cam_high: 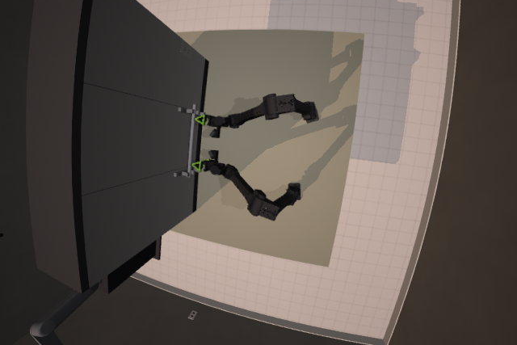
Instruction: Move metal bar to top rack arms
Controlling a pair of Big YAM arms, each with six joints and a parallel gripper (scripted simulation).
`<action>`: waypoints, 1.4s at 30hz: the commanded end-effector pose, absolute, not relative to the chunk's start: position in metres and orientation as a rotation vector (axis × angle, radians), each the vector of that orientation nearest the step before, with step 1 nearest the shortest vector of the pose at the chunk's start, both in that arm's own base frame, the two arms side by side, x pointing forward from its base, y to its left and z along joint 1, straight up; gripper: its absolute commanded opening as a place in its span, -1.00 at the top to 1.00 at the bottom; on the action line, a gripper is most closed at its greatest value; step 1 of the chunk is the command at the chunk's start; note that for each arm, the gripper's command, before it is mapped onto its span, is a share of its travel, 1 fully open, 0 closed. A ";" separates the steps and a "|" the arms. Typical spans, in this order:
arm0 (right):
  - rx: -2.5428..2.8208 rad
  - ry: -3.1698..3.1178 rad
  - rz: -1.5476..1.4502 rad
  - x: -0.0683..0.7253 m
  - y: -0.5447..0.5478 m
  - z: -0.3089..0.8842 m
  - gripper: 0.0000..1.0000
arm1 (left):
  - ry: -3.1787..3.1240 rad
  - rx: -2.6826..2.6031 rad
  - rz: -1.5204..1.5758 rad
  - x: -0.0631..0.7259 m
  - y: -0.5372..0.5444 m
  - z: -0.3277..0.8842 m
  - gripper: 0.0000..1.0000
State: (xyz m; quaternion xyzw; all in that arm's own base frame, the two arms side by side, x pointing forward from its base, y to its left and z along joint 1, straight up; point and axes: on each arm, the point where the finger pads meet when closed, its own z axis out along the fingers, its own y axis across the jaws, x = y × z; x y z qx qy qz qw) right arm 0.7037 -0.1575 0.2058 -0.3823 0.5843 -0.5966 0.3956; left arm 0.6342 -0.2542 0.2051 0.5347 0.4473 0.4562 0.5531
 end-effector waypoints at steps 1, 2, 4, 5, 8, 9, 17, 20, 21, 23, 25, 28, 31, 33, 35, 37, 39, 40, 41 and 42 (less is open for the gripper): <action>-0.926 1.450 -1.538 0.724 -0.170 0.232 -1.00 | 1.043 1.236 1.083 0.653 -0.260 0.222 -1.00; -0.927 1.451 -1.538 0.725 -0.171 0.232 -1.00 | 1.044 1.237 1.083 0.654 -0.260 0.221 -1.00; -0.930 1.453 -1.536 0.728 -0.172 0.231 -1.00 | 1.045 1.240 1.083 0.657 -0.260 0.221 -1.00; -0.931 1.454 -1.535 0.729 -0.172 0.230 -1.00 | 1.046 1.241 1.082 0.658 -0.260 0.221 -1.00; -0.936 1.458 -1.533 0.733 -0.174 0.229 -1.00 | 1.048 1.244 1.082 0.662 -0.260 0.220 -1.00; -0.937 1.459 -1.532 0.734 -0.174 0.228 -1.00 | 1.049 1.246 1.081 0.663 -0.260 0.219 -1.00; -0.940 1.461 -1.530 0.741 -0.177 0.228 -1.00 | 1.053 1.249 1.083 0.671 -0.259 0.219 -1.00; -0.941 1.462 -1.530 0.744 -0.179 0.228 -1.00 | 1.056 1.250 1.083 0.676 -0.258 0.218 -1.00; -0.941 1.462 -1.530 0.746 -0.179 0.228 -1.00 | 1.056 1.250 1.084 0.677 -0.258 0.218 -1.00; -0.942 1.463 -1.529 0.748 -0.180 0.227 -1.00 | 1.058 1.251 1.084 0.680 -0.258 0.218 -1.00; -0.942 1.463 -1.529 0.750 -0.181 0.227 -1.00 | 1.060 1.251 1.085 0.682 -0.257 0.218 -1.00; -0.943 1.464 -1.529 0.753 -0.182 0.227 -1.00 | 1.061 1.252 1.085 0.685 -0.257 0.217 -1.00; -0.943 1.464 -1.529 0.755 -0.183 0.227 -1.00 | 1.061 1.252 1.085 0.688 -0.257 0.217 -1.00; -0.943 1.464 -1.529 0.757 -0.184 0.227 -1.00 | 1.062 1.253 1.085 0.690 -0.258 0.217 -1.00; -0.943 1.464 -1.529 0.760 -0.186 0.227 -1.00 | 1.062 1.253 1.085 0.693 -0.258 0.217 -1.00; -0.943 1.464 -1.529 0.762 -0.187 0.227 -1.00 | 1.062 1.253 1.085 0.695 -0.258 0.217 -1.00; -0.943 1.464 -1.528 0.765 -0.188 0.227 -1.00 | 1.063 1.253 1.085 0.698 -0.258 0.217 -1.00; -0.944 1.464 -1.528 0.766 -0.188 0.227 -1.00 | 1.063 1.253 1.085 0.699 -0.259 0.217 -1.00; -0.944 1.464 -1.528 0.767 -0.189 0.227 -1.00 | 1.063 1.253 1.085 0.701 -0.259 0.217 -1.00; -0.944 1.464 -1.528 0.768 -0.189 0.227 -1.00 | 1.063 1.254 1.085 0.702 -0.259 0.217 -1.00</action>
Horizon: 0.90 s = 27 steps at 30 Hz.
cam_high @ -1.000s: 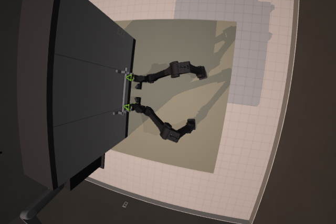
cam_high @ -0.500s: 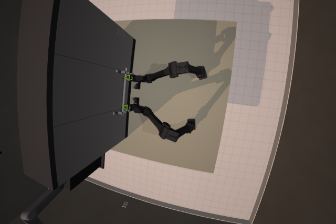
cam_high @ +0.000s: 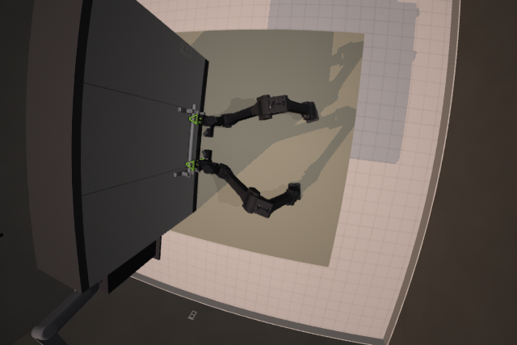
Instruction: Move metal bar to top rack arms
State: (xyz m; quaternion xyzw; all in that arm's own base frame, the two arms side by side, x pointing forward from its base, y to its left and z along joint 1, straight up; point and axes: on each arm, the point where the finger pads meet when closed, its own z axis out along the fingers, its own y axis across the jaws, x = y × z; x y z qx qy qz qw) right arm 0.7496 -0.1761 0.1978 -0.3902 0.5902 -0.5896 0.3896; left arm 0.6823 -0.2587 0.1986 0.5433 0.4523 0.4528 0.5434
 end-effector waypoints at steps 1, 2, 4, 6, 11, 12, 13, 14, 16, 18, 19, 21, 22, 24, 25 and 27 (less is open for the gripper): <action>-0.944 1.464 -1.528 0.769 -0.190 0.227 -1.00 | 1.063 1.254 1.085 0.703 -0.259 0.217 -1.00; -0.944 1.464 -1.528 0.770 -0.190 0.227 -1.00 | 1.063 1.254 1.085 0.704 -0.259 0.217 -1.00; -0.944 1.464 -1.528 0.770 -0.190 0.227 -1.00 | 1.063 1.254 1.085 0.704 -0.259 0.217 -1.00; -0.944 1.464 -1.528 0.770 -0.190 0.228 -1.00 | 1.064 1.254 1.085 0.704 -0.259 0.217 -1.00; -0.943 1.464 -1.528 0.770 -0.191 0.228 -1.00 | 1.064 1.253 1.085 0.704 -0.259 0.217 -1.00; -0.943 1.464 -1.529 0.770 -0.191 0.228 -1.00 | 1.064 1.253 1.085 0.704 -0.259 0.217 -1.00; -0.943 1.464 -1.529 0.770 -0.191 0.228 -1.00 | 1.064 1.253 1.085 0.705 -0.259 0.217 -1.00; -0.943 1.464 -1.529 0.770 -0.191 0.228 -1.00 | 1.064 1.253 1.085 0.705 -0.258 0.217 -1.00; -0.943 1.464 -1.529 0.770 -0.191 0.228 -1.00 | 1.064 1.253 1.086 0.705 -0.258 0.217 -1.00; -0.943 1.464 -1.529 0.770 -0.191 0.228 -1.00 | 1.064 1.253 1.086 0.705 -0.258 0.218 -1.00; -0.943 1.464 -1.529 0.770 -0.191 0.228 -1.00 | 1.064 1.253 1.086 0.705 -0.258 0.218 -1.00; -0.943 1.464 -1.529 0.770 -0.191 0.228 -1.00 | 1.064 1.253 1.086 0.705 -0.258 0.218 -1.00; -0.943 1.464 -1.529 0.770 -0.191 0.228 -1.00 | 1.064 1.253 1.086 0.705 -0.258 0.218 -1.00; -0.943 1.463 -1.529 0.770 -0.191 0.229 -1.00 | 1.064 1.253 1.086 0.705 -0.258 0.218 -1.00; -0.943 1.463 -1.529 0.770 -0.191 0.229 -1.00 | 1.064 1.253 1.086 0.705 -0.258 0.218 -1.00; -0.942 1.463 -1.529 0.770 -0.191 0.229 -1.00 | 1.064 1.252 1.086 0.705 -0.258 0.218 -1.00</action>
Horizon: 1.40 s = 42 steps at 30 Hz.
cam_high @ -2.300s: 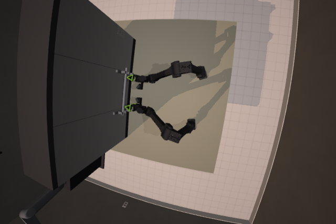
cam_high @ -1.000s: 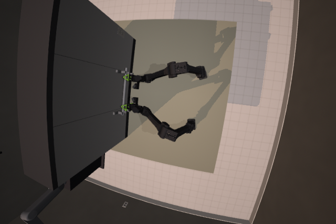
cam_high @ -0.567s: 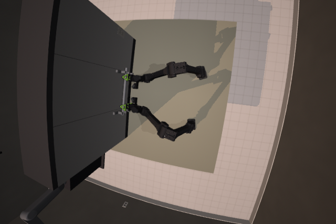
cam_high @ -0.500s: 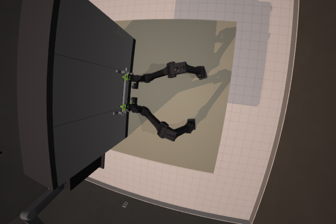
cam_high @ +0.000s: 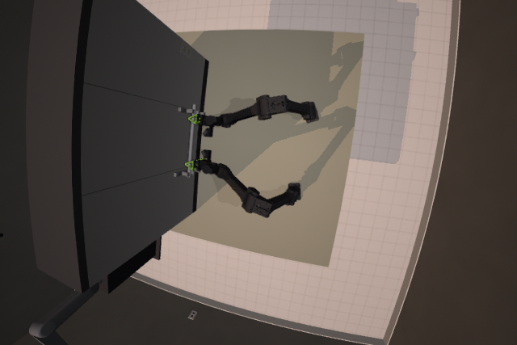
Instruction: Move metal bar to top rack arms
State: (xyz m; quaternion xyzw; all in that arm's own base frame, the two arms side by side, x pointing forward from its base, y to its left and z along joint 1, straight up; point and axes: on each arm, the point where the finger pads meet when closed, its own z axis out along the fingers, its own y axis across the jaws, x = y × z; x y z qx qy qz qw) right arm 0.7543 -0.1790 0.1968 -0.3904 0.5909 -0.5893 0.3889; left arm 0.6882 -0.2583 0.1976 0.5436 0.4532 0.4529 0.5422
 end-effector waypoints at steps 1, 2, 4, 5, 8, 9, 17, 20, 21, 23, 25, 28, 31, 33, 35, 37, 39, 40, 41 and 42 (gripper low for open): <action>-0.942 1.463 -1.529 0.770 -0.191 0.229 -1.00 | 1.064 1.252 1.086 0.705 -0.258 0.218 -1.00; -0.942 1.463 -1.529 0.770 -0.191 0.229 -1.00 | 1.064 1.252 1.086 0.705 -0.258 0.218 -1.00; -0.942 1.462 -1.529 0.770 -0.191 0.229 -1.00 | 1.064 1.252 1.086 0.706 -0.258 0.218 -1.00; -0.942 1.462 -1.529 0.770 -0.191 0.229 -1.00 | 1.064 1.252 1.086 0.706 -0.258 0.218 -1.00; -0.942 1.462 -1.529 0.770 -0.191 0.230 -1.00 | 1.064 1.252 1.086 0.706 -0.258 0.218 -1.00; -0.942 1.462 -1.530 0.770 -0.191 0.230 -1.00 | 1.064 1.252 1.086 0.706 -0.258 0.218 -1.00; -0.941 1.461 -1.530 0.770 -0.191 0.231 -1.00 | 1.064 1.251 1.086 0.707 -0.258 0.219 -1.00; -0.941 1.461 -1.530 0.770 -0.191 0.231 -1.00 | 1.064 1.251 1.086 0.707 -0.258 0.219 -1.00; -0.940 1.461 -1.530 0.770 -0.191 0.231 -1.00 | 1.064 1.251 1.086 0.707 -0.258 0.219 -1.00; -0.940 1.460 -1.530 0.770 -0.191 0.231 -1.00 | 1.064 1.250 1.086 0.707 -0.258 0.219 -1.00; -0.940 1.460 -1.531 0.770 -0.191 0.232 -1.00 | 1.063 1.250 1.086 0.707 -0.258 0.219 -1.00; -0.940 1.460 -1.531 0.770 -0.191 0.232 -1.00 | 1.063 1.250 1.086 0.707 -0.258 0.219 -1.00; -0.940 1.460 -1.531 0.770 -0.191 0.232 -1.00 | 1.064 1.250 1.086 0.707 -0.258 0.219 -1.00; -0.939 1.460 -1.531 0.770 -0.191 0.233 -1.00 | 1.064 1.250 1.086 0.707 -0.258 0.219 -1.00; -0.939 1.459 -1.531 0.770 -0.191 0.233 -1.00 | 1.064 1.250 1.085 0.707 -0.258 0.219 -1.00; -0.939 1.459 -1.531 0.770 -0.191 0.234 -1.00 | 1.064 1.250 1.085 0.707 -0.258 0.219 -1.00; -0.939 1.459 -1.531 0.770 -0.191 0.234 -1.00 | 1.064 1.250 1.085 0.707 -0.258 0.219 -1.00; -0.939 1.459 -1.531 0.770 -0.191 0.234 -1.00 | 1.064 1.251 1.085 0.707 -0.258 0.219 -1.00; -0.938 1.459 -1.532 0.770 -0.191 0.234 -1.00 | 1.064 1.251 1.085 0.707 -0.258 0.218 -1.00; -0.938 1.459 -1.532 0.770 -0.191 0.235 -1.00 | 1.064 1.251 1.085 0.707 -0.258 0.218 -1.00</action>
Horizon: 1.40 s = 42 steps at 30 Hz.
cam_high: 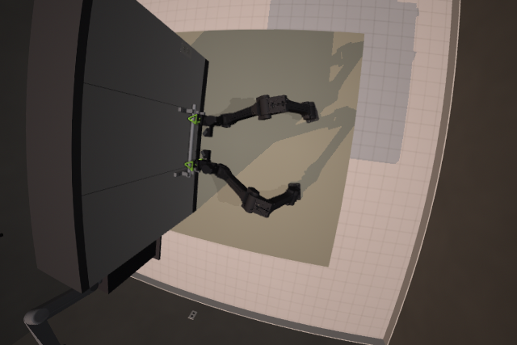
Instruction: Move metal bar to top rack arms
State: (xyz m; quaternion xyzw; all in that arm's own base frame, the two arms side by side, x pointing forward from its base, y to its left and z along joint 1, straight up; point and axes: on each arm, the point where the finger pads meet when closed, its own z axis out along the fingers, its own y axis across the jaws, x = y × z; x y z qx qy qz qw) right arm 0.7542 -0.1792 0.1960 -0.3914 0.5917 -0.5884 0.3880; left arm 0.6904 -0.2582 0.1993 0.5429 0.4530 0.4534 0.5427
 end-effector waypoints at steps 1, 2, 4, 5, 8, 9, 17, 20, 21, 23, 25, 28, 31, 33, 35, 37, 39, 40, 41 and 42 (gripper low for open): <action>-0.938 1.458 -1.532 0.770 -0.191 0.235 -1.00 | 1.064 1.251 1.085 0.707 -0.258 0.218 -1.00; -0.938 1.458 -1.532 0.770 -0.191 0.235 -1.00 | 1.064 1.251 1.085 0.707 -0.258 0.218 -1.00; -0.938 1.458 -1.532 0.770 -0.191 0.235 -1.00 | 1.064 1.251 1.085 0.707 -0.258 0.218 -1.00; -0.938 1.458 -1.532 0.770 -0.191 0.235 -1.00 | 1.064 1.251 1.085 0.707 -0.258 0.218 -1.00; -0.937 1.457 -1.532 0.770 -0.191 0.236 -1.00 | 1.064 1.251 1.085 0.707 -0.258 0.218 -1.00; -0.937 1.457 -1.533 0.770 -0.191 0.236 -1.00 | 1.064 1.250 1.085 0.707 -0.258 0.218 -1.00; -0.935 1.455 -1.534 0.770 -0.191 0.237 -1.00 | 1.064 1.250 1.085 0.707 -0.258 0.218 -1.00; -0.934 1.454 -1.534 0.770 -0.191 0.237 -1.00 | 1.064 1.250 1.085 0.707 -0.258 0.218 -1.00; -0.934 1.454 -1.534 0.770 -0.191 0.237 -1.00 | 1.064 1.250 1.085 0.707 -0.258 0.218 -1.00; -0.934 1.454 -1.534 0.770 -0.191 0.238 -1.00 | 1.064 1.250 1.085 0.707 -0.258 0.218 -1.00; -0.933 1.453 -1.535 0.770 -0.191 0.238 -1.00 | 1.065 1.250 1.085 0.707 -0.258 0.218 -1.00; -0.932 1.452 -1.535 0.770 -0.191 0.239 -1.00 | 1.065 1.250 1.085 0.707 -0.258 0.218 -1.00; -0.932 1.451 -1.535 0.770 -0.191 0.239 -1.00 | 1.065 1.250 1.085 0.707 -0.258 0.218 -1.00; -0.931 1.451 -1.536 0.770 -0.191 0.240 -1.00 | 1.065 1.250 1.085 0.707 -0.258 0.218 -1.00; -0.931 1.450 -1.536 0.770 -0.191 0.240 -1.00 | 1.065 1.250 1.085 0.707 -0.258 0.218 -1.00; -0.931 1.450 -1.536 0.770 -0.191 0.240 -1.00 | 1.065 1.250 1.085 0.707 -0.258 0.218 -1.00; -0.930 1.450 -1.536 0.770 -0.191 0.241 -1.00 | 1.065 1.250 1.085 0.707 -0.258 0.218 -1.00; -0.930 1.449 -1.536 0.770 -0.191 0.241 -1.00 | 1.065 1.250 1.085 0.707 -0.258 0.218 -1.00; -0.930 1.449 -1.537 0.770 -0.191 0.241 -1.00 | 1.065 1.250 1.085 0.707 -0.258 0.218 -1.00; -0.929 1.449 -1.537 0.770 -0.191 0.242 -1.00 | 1.065 1.250 1.085 0.707 -0.258 0.218 -1.00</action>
